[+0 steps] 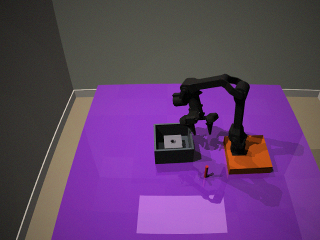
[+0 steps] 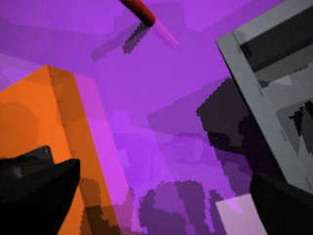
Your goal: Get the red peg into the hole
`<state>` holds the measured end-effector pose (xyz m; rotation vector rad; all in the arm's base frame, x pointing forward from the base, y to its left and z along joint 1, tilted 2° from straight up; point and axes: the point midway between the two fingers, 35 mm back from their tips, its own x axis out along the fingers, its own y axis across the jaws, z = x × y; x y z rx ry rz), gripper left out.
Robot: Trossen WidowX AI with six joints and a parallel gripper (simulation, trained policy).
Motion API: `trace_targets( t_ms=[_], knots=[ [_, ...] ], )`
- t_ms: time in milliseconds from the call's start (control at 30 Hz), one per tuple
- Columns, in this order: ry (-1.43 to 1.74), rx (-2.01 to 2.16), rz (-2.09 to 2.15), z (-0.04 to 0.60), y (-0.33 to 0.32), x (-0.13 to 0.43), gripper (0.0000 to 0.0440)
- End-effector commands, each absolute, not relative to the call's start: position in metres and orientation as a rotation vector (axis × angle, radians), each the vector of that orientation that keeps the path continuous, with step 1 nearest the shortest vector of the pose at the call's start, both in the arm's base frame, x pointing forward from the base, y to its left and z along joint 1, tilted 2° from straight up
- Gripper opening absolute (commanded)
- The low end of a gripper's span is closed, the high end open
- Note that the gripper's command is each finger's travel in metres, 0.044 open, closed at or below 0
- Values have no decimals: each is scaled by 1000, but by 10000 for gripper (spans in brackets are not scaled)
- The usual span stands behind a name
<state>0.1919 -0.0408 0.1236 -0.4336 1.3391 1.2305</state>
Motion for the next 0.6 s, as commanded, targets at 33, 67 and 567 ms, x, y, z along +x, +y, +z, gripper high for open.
trace_targets(
  t_ms=[33,67,567],
  knots=[
    [1365,-413,1174,127,-39,194,428],
    [1386,-396,1144,128,-37,194,436],
    [1710,-223,672,137,-2,193,440]
  ],
)
